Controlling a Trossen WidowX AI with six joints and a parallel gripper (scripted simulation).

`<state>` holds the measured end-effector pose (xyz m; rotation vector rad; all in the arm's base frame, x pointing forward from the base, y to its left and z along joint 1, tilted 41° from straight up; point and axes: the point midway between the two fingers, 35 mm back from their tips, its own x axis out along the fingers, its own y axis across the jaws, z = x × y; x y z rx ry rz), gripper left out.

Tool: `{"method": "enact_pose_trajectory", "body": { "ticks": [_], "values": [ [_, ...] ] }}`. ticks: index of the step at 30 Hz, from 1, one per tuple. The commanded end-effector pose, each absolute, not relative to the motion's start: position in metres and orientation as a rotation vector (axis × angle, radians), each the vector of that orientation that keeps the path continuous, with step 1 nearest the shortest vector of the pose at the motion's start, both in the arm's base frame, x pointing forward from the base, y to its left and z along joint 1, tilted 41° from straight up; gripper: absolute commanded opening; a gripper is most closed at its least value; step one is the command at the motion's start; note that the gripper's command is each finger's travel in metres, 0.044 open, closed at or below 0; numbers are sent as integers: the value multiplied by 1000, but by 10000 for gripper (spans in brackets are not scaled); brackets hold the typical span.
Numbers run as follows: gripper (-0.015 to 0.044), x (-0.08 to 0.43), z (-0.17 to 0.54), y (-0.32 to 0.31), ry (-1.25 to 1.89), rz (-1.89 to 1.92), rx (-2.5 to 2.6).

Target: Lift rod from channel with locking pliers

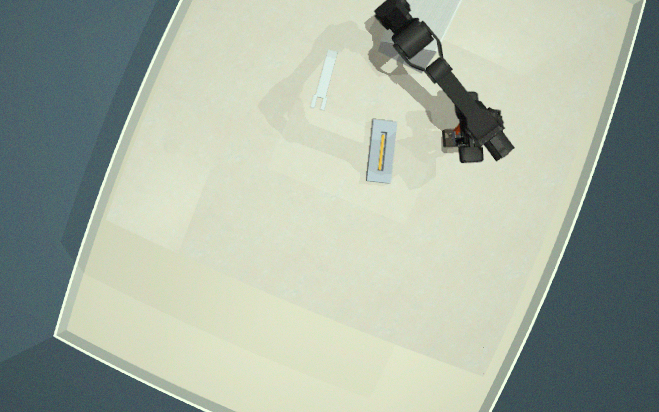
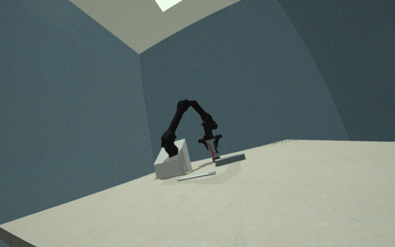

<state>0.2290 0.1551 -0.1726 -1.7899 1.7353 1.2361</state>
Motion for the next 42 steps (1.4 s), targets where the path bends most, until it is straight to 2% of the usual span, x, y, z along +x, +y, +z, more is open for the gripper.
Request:
{"method": "enact_pose_trajectory", "body": {
  "ticks": [1,7,8,42],
  "values": [
    [344,229,-173,154,1735,1237,-1796],
    [337,229,-173,154,1735,1237,-1796],
    [322,229,-173,154,1735,1237,-1796],
    [322,236,-142,181,1755,1243,-1779]
  ]
}}
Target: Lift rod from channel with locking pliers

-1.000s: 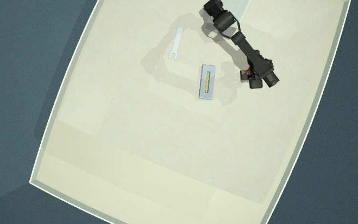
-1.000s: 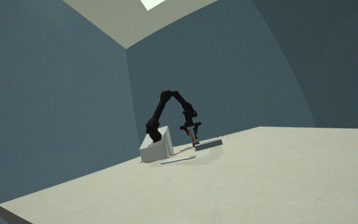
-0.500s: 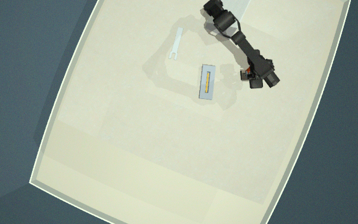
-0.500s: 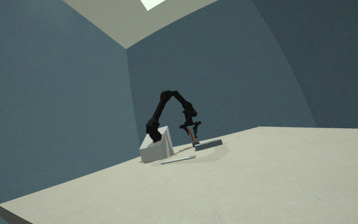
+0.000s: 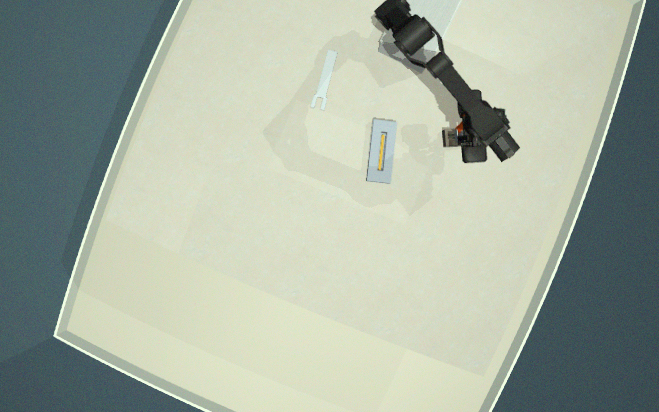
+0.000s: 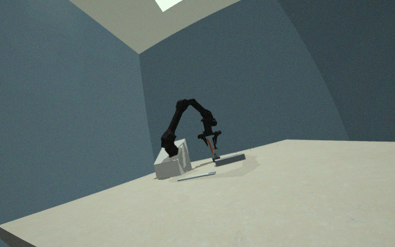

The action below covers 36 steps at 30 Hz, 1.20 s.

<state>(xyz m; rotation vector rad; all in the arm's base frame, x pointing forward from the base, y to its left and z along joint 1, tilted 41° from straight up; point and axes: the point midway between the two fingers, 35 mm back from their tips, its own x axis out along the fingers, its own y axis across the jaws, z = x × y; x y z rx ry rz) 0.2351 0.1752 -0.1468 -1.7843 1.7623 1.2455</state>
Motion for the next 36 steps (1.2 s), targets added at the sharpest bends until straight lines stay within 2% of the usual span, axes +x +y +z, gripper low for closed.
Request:
{"method": "enact_pose_trajectory", "body": {
  "ticks": [1,36],
  "values": [
    [322,236,-142,181,1755,1241,-1778],
    [322,277,-114,148,1834,749,-1488]
  ]
}}
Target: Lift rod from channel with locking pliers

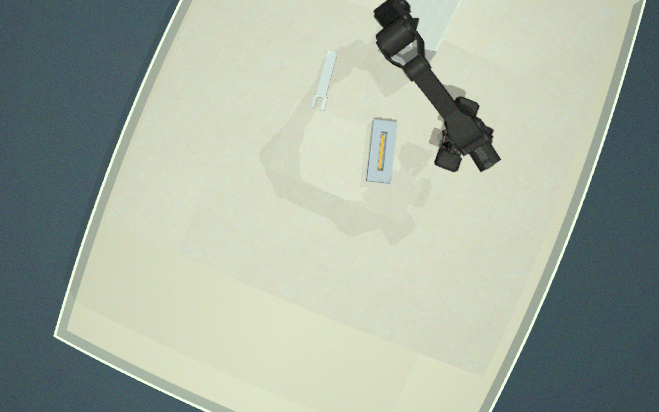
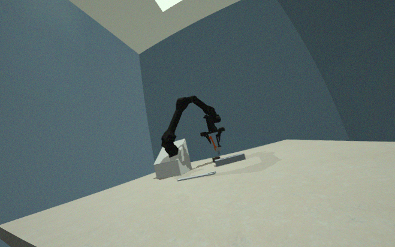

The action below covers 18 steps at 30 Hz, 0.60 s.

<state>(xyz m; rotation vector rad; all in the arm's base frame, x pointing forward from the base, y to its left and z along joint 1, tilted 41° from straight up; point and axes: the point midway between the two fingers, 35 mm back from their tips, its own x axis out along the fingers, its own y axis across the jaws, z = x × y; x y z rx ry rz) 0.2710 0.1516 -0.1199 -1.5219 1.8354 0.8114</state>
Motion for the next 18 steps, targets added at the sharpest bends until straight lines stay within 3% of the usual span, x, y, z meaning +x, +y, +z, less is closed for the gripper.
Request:
{"method": "enact_pose_trajectory", "body": {
  "ticks": [1,18],
  "values": [
    [322,278,-113,147,1835,735,-1479],
    [322,295,-99,127,1845,501,-1325]
  ]
}}
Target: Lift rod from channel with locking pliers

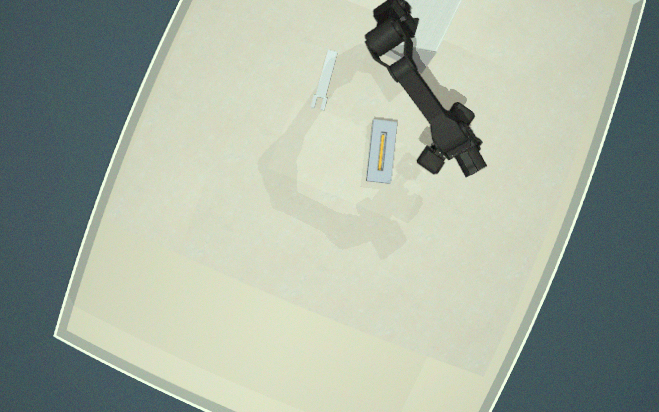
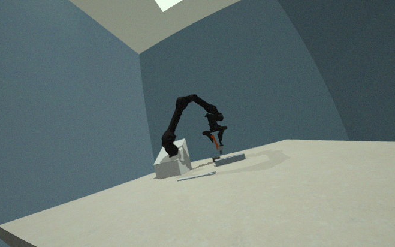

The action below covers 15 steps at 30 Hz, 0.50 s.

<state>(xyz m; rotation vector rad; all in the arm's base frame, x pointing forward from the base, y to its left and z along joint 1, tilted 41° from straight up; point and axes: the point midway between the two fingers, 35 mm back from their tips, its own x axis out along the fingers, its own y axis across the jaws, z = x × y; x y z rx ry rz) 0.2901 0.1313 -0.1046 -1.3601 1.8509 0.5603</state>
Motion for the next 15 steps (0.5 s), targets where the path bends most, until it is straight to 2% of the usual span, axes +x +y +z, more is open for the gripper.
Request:
{"method": "enact_pose_trajectory", "body": {
  "ticks": [1,15],
  "values": [
    [322,296,-98,126,1845,487,-1315],
    [322,309,-85,108,1838,298,-1184]
  ]
}}
